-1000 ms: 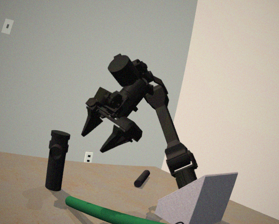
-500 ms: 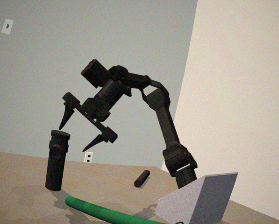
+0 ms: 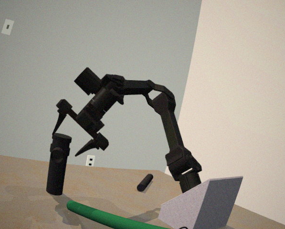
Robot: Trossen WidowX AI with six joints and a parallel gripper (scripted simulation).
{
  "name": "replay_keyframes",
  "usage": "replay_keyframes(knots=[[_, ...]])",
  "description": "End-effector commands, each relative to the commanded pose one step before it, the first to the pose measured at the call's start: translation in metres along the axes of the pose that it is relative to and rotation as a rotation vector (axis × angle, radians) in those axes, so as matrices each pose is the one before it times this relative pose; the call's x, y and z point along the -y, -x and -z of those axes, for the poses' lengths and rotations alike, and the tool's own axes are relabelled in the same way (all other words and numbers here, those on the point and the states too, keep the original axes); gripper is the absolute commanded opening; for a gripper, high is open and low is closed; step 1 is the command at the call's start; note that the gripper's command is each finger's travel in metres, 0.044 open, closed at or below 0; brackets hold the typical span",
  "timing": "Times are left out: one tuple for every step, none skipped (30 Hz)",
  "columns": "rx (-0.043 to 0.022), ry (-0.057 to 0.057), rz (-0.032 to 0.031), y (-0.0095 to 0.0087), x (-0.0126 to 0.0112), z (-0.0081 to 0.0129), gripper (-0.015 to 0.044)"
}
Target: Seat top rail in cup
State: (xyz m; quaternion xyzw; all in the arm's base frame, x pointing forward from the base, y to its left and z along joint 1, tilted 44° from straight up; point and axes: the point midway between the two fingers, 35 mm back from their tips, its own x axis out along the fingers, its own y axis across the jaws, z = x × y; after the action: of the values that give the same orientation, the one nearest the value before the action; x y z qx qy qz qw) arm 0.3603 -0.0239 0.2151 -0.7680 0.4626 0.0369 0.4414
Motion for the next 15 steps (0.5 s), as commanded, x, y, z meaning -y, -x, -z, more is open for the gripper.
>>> replay_keyframes(knots=[[0.00327, 0.0119, -0.00307, -0.00545, -0.0056, -0.00131, 0.044], [0.00003, 0.0, -0.00006, -0.00026, 0.00002, -0.00003, 0.044], [0.00007, -0.0001, -0.00012, -0.00052, 0.00004, -0.00006, 0.044], [0.0001, -0.0001, -0.00017, -0.00077, 0.00005, -0.00009, 0.044], [0.00012, -0.0001, -0.00022, -0.00102, 0.00007, -0.00011, 0.044], [0.00015, -0.0001, -0.00026, -0.00127, 0.00009, -0.00013, 0.044], [0.00016, -0.0001, -0.00029, -0.00149, 0.0001, -0.00015, 0.044], [0.00016, -0.0001, -0.00028, -0.00158, 0.0001, -0.00015, 0.044], [0.00015, -0.0001, -0.00026, -0.0016, 0.0001, -0.00014, 0.044], [0.00014, -0.0001, -0.00024, -0.0016, 0.00009, -0.00013, 0.044], [0.00013, -0.0001, -0.00022, -0.00161, 0.00009, -0.00012, 0.044], [0.00012, -0.0001, -0.0002, -0.00161, 0.00008, -0.00011, 0.044], [0.00011, -0.0001, -0.00018, -0.00161, 0.00008, -0.0001, 0.044], [0.0001, -0.0001, -0.00015, -0.00161, 0.00008, -0.00009, 0.044], [0.00009, -0.0001, -0.00013, -0.00161, 0.00007, -0.00008, 0.044]])
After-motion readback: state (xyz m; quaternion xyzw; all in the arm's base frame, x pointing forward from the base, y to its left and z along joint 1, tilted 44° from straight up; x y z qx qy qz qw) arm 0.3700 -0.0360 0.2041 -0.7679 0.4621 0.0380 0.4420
